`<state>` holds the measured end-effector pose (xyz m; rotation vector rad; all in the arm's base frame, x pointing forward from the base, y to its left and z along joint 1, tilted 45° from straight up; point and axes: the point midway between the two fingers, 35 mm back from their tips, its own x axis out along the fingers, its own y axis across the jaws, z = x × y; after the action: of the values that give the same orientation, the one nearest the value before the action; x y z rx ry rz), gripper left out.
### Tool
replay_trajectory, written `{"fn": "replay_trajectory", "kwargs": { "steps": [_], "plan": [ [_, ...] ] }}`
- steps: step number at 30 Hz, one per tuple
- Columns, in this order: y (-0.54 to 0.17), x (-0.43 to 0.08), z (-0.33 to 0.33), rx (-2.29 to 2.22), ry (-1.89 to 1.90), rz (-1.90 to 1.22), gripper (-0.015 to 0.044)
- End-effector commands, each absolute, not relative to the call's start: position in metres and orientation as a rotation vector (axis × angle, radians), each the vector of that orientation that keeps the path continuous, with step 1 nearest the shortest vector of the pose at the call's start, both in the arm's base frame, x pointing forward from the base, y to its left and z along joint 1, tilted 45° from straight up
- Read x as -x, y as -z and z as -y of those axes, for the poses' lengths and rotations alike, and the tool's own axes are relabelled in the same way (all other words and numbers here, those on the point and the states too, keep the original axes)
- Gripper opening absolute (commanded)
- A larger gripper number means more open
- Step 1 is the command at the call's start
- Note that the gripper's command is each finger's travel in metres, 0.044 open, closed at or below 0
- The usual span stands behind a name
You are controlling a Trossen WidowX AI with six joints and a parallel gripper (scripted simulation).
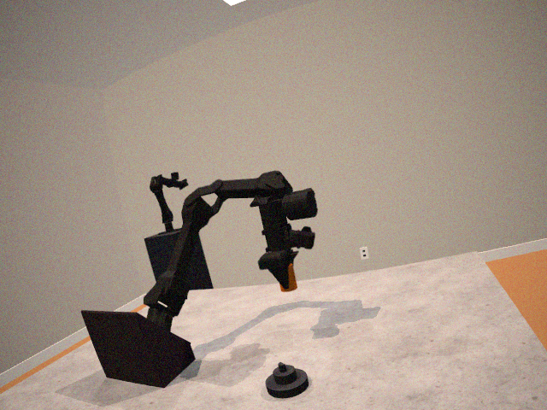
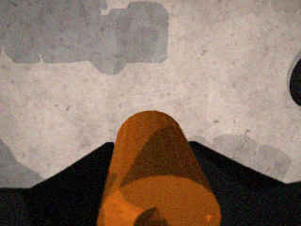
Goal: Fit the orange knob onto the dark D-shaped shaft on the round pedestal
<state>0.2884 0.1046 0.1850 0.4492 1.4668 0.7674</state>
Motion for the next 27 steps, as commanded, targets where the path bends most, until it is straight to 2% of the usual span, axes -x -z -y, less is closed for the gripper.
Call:
{"fn": "replay_trajectory", "kwargs": {
  "steps": [1,27],
  "plan": [
    [-0.186,-0.291,-0.101,-0.448,-0.774,-1.459,0.0],
    [-0.123,-0.33,-0.06,-0.449,-0.75,-1.461,0.0]
  ]
}}
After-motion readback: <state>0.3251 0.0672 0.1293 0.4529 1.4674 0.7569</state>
